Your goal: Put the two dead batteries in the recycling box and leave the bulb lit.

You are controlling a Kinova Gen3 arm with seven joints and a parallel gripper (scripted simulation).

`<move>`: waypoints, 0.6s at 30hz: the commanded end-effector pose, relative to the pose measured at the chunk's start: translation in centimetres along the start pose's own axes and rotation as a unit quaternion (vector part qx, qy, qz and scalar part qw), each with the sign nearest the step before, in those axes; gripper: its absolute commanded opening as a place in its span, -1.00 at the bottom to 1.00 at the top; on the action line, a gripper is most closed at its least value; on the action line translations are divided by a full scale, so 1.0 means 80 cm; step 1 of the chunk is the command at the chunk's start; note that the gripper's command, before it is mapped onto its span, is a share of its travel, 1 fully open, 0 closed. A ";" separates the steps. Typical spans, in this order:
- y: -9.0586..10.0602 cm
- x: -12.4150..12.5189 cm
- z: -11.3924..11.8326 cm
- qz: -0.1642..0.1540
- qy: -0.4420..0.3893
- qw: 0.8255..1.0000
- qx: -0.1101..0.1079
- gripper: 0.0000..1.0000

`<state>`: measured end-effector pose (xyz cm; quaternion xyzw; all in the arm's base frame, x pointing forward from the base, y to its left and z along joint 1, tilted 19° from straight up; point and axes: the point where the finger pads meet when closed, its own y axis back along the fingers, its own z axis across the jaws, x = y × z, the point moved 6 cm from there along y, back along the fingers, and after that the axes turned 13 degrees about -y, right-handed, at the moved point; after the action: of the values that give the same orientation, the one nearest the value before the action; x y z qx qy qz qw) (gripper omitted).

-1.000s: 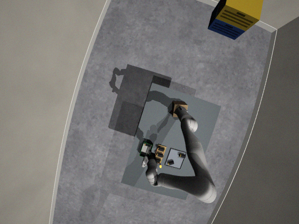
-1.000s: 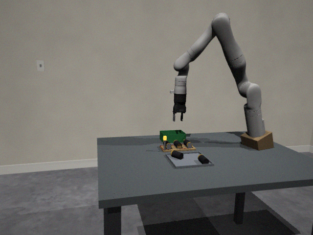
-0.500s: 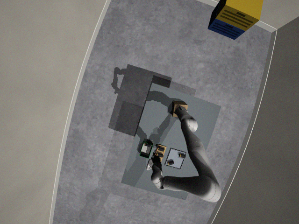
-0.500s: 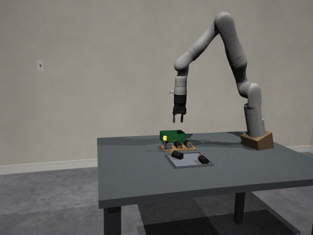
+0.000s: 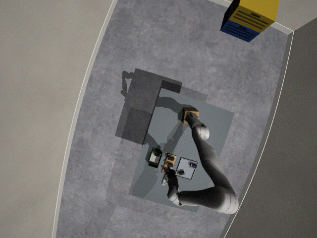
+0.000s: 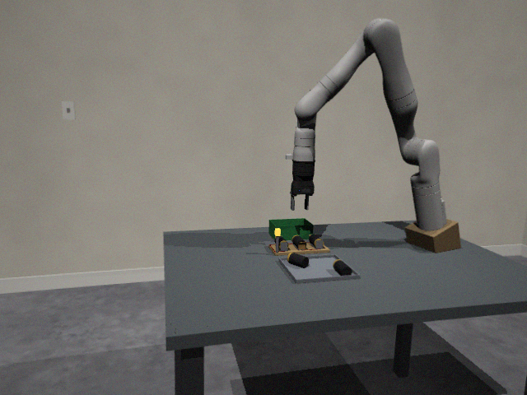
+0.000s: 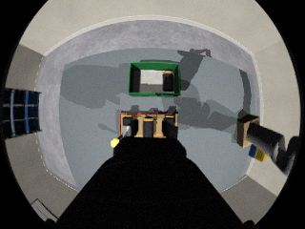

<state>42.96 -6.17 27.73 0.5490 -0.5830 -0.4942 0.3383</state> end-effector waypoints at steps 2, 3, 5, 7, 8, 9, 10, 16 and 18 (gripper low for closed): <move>0.001 -0.030 -0.003 -0.003 0.010 1.000 0.001 0.81; 0.001 -0.036 -0.004 -0.003 0.010 1.000 0.001 0.81; 0.001 -0.048 -0.004 -0.003 0.010 1.000 0.001 0.81; 0.001 -0.060 -0.005 -0.003 0.010 1.000 0.001 0.81; 0.001 -0.066 -0.006 -0.003 0.010 1.000 0.001 0.81; 0.001 -0.072 -0.006 -0.003 0.010 1.000 0.001 0.81; 0.001 -0.078 -0.007 -0.003 0.010 1.000 0.001 0.81; 0.001 -0.102 -0.009 -0.003 0.010 1.000 0.001 0.81; 0.001 -0.114 -0.009 -0.003 0.010 1.000 0.001 0.81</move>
<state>44.83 1.20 29.19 0.5501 -0.5828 -0.4936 0.3378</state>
